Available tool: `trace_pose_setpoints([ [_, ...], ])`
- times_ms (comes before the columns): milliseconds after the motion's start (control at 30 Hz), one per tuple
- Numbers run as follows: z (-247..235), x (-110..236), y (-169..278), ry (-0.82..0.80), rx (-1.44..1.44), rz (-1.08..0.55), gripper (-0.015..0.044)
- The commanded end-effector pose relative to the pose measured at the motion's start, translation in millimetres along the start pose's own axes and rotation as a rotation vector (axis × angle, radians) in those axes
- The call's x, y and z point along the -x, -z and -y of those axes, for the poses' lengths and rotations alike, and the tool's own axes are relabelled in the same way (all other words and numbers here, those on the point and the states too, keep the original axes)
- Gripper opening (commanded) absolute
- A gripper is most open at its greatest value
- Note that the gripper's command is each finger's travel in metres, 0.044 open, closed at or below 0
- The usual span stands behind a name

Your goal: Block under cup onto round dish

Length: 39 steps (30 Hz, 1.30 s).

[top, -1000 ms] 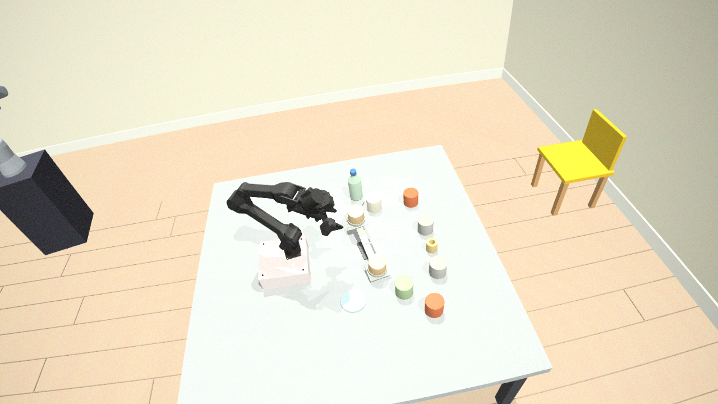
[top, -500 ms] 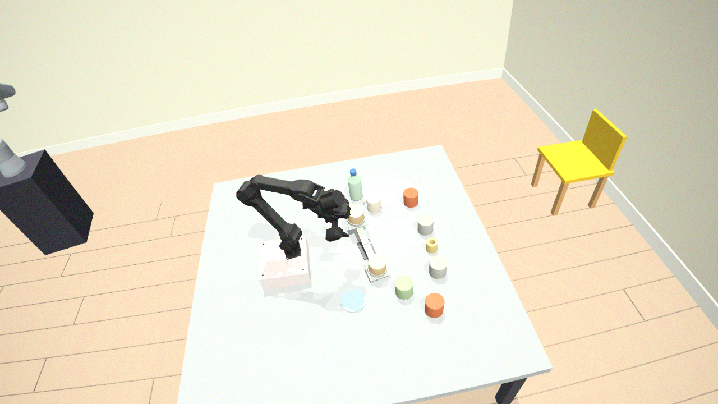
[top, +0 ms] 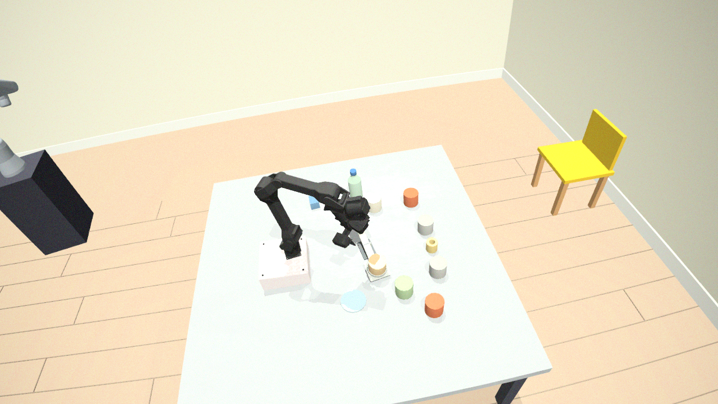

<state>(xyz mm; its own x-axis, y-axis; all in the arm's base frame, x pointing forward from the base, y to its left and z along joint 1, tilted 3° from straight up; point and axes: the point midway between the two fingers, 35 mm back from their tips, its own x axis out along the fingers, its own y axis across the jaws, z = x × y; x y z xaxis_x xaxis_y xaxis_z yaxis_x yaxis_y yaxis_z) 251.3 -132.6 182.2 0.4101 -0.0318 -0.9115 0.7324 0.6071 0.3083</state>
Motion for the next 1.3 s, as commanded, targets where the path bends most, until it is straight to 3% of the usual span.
trace_pose_setpoints([
  [0, 0.9, -10.8, -12.6, 0.049, -0.112, -0.028, 0.0440],
  [600, 15.3, -85.1, -55.2, 0.318, -0.616, -0.110, 0.0440],
  [1267, 22.4, -110.9, -52.2, 0.329, -0.634, -0.110, 0.0440],
])
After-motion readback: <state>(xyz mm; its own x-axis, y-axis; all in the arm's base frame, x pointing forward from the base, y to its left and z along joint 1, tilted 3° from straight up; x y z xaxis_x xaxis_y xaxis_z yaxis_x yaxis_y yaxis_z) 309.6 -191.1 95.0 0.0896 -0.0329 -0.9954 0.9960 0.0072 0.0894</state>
